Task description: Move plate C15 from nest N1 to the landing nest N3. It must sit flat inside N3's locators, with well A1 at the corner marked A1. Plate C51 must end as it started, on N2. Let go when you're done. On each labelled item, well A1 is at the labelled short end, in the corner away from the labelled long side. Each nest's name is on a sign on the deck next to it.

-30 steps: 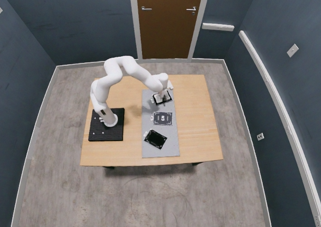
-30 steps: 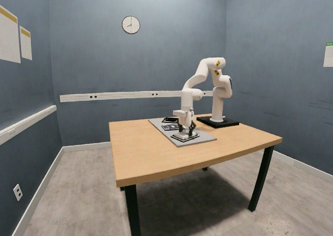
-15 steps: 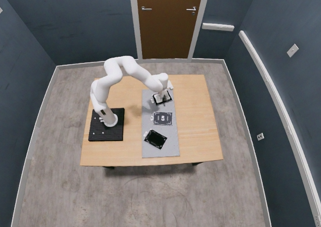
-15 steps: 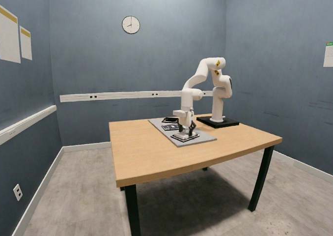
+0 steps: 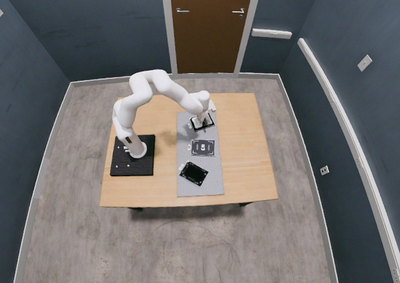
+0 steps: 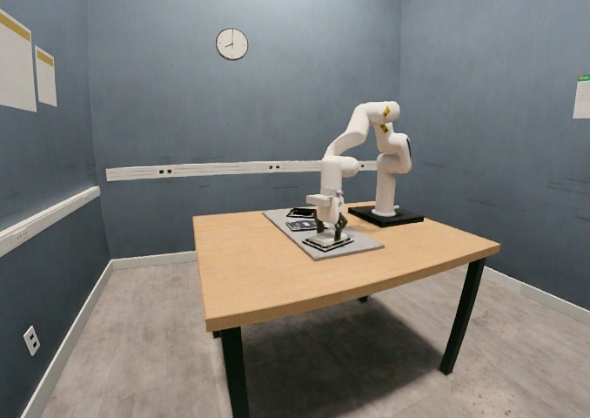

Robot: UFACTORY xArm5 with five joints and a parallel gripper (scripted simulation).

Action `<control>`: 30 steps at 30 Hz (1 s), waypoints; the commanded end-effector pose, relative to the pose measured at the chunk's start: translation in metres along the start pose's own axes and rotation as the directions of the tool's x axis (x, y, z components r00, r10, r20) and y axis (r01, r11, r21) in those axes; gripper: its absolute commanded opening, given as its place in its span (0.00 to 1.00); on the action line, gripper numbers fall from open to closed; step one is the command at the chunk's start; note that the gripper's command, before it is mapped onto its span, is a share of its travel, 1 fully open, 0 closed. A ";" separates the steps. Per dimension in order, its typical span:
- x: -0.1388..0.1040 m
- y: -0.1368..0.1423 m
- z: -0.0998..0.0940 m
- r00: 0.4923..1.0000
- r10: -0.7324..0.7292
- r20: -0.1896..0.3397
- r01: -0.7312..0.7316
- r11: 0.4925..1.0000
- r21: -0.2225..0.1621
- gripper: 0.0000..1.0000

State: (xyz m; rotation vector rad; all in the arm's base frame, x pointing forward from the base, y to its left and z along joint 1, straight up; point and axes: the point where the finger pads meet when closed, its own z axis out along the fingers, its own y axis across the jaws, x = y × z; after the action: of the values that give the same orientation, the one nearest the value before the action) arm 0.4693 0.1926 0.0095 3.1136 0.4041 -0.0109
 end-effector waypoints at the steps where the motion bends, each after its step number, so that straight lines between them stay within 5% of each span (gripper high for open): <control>1: 0.002 0.000 -0.006 1.000 0.000 -0.005 0.000 1.000 0.001 0.00; 30: 0.002 0.000 -0.020 1.000 0.000 -0.005 0.000 1.000 0.001 0.00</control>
State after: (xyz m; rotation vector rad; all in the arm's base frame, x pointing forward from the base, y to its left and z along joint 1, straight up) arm 0.4695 0.1927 0.0267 3.1137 0.4041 -0.0104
